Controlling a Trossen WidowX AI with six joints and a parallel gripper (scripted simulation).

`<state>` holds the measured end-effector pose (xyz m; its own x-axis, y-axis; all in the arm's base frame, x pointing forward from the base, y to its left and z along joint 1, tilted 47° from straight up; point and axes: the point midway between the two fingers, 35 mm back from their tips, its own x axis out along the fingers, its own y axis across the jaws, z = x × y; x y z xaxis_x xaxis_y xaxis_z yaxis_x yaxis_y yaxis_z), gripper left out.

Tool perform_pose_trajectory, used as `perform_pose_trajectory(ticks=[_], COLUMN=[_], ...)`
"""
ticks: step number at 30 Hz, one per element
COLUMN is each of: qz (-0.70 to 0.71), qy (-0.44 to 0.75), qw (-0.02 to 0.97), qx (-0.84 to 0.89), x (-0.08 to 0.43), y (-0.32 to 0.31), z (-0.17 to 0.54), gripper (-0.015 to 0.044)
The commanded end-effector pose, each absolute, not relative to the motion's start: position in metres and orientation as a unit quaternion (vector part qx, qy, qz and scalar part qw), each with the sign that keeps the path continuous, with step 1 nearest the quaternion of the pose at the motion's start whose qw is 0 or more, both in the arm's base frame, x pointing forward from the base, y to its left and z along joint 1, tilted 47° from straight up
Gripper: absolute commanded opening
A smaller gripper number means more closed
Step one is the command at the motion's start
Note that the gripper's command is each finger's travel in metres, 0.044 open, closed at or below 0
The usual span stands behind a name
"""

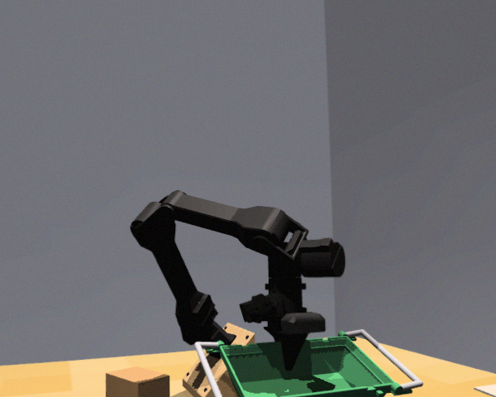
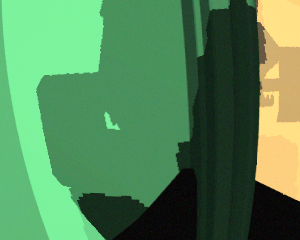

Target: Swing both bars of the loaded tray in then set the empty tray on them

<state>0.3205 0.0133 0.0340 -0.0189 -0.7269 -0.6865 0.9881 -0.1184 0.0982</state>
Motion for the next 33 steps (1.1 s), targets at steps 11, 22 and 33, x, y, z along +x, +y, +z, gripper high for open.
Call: perform_pose_trajectory(ticks=[11,22,33], qz=[-0.691,-0.691,-0.691], qy=[0.217,0.217,0.217], qw=[0.617,0.617,0.617], qx=[0.307,0.307,0.307], x=[0.312,0.312,0.312], y=[0.003,0.003,0.003], z=[0.026,0.026,0.026], gripper=[0.0000,0.0000,0.0000])
